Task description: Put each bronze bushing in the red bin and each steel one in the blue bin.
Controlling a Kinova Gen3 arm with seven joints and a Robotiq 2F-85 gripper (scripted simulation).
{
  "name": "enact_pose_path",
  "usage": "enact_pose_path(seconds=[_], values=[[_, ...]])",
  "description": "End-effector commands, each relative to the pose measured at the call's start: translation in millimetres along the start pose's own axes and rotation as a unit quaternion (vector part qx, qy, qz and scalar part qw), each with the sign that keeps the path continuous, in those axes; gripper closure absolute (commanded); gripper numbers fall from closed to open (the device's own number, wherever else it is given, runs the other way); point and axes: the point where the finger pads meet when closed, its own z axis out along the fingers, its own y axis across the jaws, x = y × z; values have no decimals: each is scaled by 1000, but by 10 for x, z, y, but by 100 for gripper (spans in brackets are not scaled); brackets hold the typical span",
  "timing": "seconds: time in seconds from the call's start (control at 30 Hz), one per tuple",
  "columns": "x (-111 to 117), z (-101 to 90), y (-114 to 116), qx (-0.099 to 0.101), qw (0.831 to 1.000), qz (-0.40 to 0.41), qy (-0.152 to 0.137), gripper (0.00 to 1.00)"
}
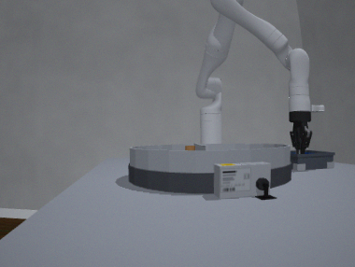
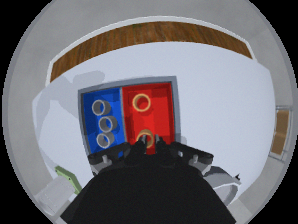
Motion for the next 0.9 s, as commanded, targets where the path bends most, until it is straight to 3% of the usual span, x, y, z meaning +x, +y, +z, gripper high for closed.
enact_pose_path(seconds=[0.0,0.87], values=[[3,-20,11,-2,1000,0,1,84],[2,-99,11,-2,1000,0,1,84]])
